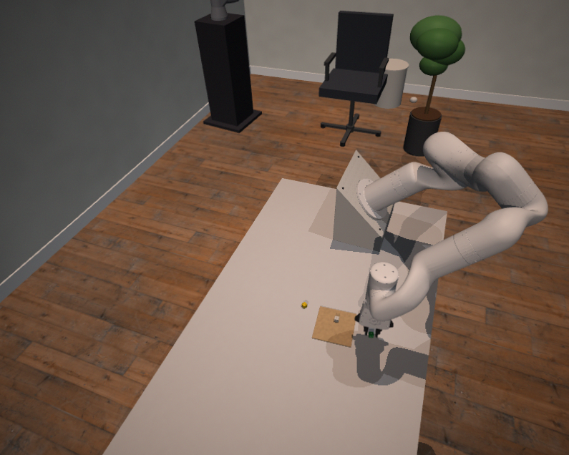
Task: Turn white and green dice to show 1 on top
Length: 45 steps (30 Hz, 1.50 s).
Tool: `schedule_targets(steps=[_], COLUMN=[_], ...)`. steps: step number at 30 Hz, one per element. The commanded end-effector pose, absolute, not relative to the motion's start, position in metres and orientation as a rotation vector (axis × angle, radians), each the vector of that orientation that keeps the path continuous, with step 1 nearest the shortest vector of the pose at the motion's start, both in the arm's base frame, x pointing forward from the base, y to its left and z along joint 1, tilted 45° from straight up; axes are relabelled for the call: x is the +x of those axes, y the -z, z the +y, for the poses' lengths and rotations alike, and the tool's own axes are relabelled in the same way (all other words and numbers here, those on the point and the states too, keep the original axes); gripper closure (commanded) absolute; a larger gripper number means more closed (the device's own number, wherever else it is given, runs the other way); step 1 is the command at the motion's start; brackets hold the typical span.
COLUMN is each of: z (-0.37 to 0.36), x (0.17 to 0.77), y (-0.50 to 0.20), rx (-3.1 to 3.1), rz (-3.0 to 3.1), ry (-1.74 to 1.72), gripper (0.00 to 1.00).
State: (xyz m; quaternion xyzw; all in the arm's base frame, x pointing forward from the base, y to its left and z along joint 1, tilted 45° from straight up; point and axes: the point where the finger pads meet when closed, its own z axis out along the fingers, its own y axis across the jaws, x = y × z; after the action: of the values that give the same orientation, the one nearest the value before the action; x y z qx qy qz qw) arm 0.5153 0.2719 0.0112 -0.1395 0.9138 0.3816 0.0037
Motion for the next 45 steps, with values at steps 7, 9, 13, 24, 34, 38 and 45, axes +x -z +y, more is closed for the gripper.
schedule_targets(steps=[7,9,13,24,34,38,45], z=[0.278,0.279,0.282,0.285,0.285,0.285,0.285], x=[0.515,0.515,0.515,0.514,0.514,0.514,0.514], y=[-0.005,-0.004,-0.001,0.002,0.002,0.002,0.002], rx=[-0.437,-0.437,-0.437,-0.437,-0.437,-0.437,-0.437], rz=[2.863,2.863,2.863,2.863,2.863,2.863,2.863], ry=[-1.195,-1.195,-1.195,-1.195,-1.195,-1.195,-1.195], gripper=[0.69,0.69,0.69,0.69,0.69,0.69,0.69])
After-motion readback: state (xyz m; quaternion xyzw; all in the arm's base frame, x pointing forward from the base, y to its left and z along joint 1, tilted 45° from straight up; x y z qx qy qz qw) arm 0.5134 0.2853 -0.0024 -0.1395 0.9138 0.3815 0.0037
